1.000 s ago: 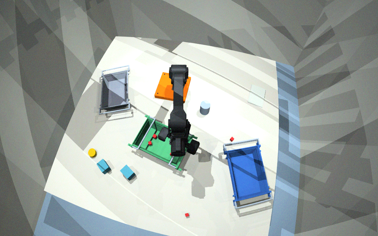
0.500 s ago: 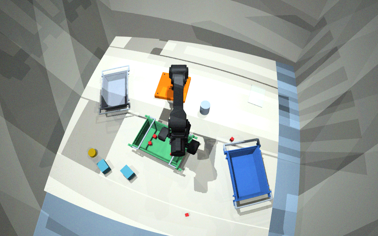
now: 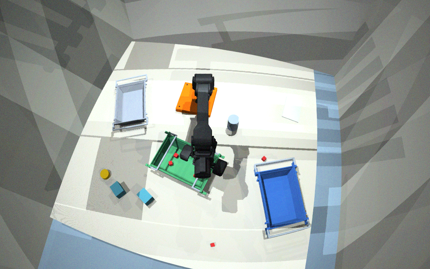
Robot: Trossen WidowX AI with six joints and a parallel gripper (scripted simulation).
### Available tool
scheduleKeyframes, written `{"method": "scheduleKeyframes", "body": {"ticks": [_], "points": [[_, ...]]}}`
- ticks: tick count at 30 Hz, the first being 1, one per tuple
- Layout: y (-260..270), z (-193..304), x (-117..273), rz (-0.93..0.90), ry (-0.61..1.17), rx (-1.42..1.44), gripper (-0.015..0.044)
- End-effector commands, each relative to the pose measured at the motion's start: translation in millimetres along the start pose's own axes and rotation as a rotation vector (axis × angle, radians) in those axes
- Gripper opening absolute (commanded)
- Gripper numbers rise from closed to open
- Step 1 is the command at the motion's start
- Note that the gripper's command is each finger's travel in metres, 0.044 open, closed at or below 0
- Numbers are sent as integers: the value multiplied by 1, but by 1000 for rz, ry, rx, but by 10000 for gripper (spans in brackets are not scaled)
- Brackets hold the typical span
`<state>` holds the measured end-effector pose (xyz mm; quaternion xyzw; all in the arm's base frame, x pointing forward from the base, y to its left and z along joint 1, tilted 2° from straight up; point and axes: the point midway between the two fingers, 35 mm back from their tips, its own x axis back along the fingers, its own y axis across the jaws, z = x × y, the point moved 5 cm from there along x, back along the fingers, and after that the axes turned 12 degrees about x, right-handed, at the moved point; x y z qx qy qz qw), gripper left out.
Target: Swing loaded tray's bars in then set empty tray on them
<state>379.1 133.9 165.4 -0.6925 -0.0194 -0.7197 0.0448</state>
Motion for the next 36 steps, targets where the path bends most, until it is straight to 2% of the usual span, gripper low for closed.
{"method": "scheduleKeyframes", "body": {"ticks": [1, 15, 23, 31, 32, 33, 34, 36], "points": [[0, 0, 0, 0, 0, 0, 0], [0, 0, 0, 0, 0, 0, 0], [0, 1, 6, 1, 3, 0, 210], [1, -4, 81, 9, 37, -2, 420], [2, -5, 86, 10, 40, -2, 440], [3, 0, 55, 3, 15, -26, 440], [11, 1, 55, 2, 15, -95, 440], [39, 3, 53, 0, 15, -348, 440]]}}
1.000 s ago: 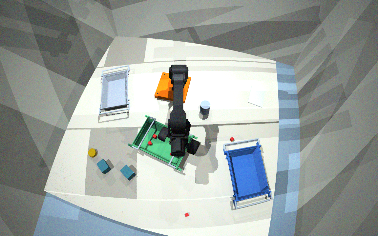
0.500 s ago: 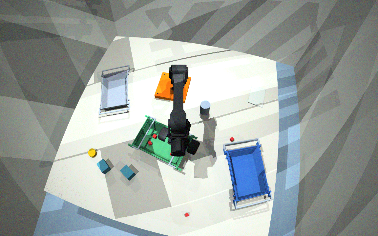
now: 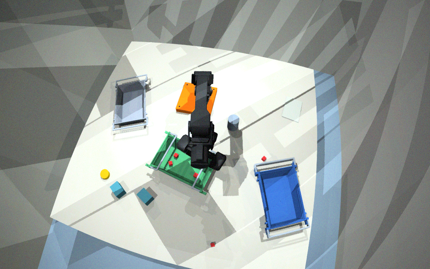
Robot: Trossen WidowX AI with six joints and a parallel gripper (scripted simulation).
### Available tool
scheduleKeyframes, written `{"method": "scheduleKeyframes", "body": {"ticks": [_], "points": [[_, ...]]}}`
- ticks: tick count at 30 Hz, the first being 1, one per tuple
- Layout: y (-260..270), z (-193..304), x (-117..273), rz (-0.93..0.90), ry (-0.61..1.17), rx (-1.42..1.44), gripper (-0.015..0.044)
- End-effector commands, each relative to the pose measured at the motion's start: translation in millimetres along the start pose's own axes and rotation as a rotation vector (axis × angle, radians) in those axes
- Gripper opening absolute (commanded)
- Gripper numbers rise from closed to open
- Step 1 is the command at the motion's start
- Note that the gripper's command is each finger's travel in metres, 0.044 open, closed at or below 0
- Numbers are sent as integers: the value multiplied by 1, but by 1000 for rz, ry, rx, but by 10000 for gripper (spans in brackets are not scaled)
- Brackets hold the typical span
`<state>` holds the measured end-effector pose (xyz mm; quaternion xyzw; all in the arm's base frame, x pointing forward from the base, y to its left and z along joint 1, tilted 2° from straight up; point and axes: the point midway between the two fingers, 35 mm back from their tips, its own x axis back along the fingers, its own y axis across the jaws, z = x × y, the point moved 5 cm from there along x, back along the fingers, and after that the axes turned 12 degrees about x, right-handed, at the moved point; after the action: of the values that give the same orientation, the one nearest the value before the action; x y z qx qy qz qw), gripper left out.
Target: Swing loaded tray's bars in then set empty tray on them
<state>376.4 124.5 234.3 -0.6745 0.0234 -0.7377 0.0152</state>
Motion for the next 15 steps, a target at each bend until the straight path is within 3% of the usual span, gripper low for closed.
{"method": "scheduleKeyframes", "body": {"ticks": [1, 5, 15], "points": [[47, 8, -17, -28, -33, -384, 440], [103, 9, -19, -45, -23, -901, 440], [189, -6, -19, -36, -6, -1733, 440]]}}
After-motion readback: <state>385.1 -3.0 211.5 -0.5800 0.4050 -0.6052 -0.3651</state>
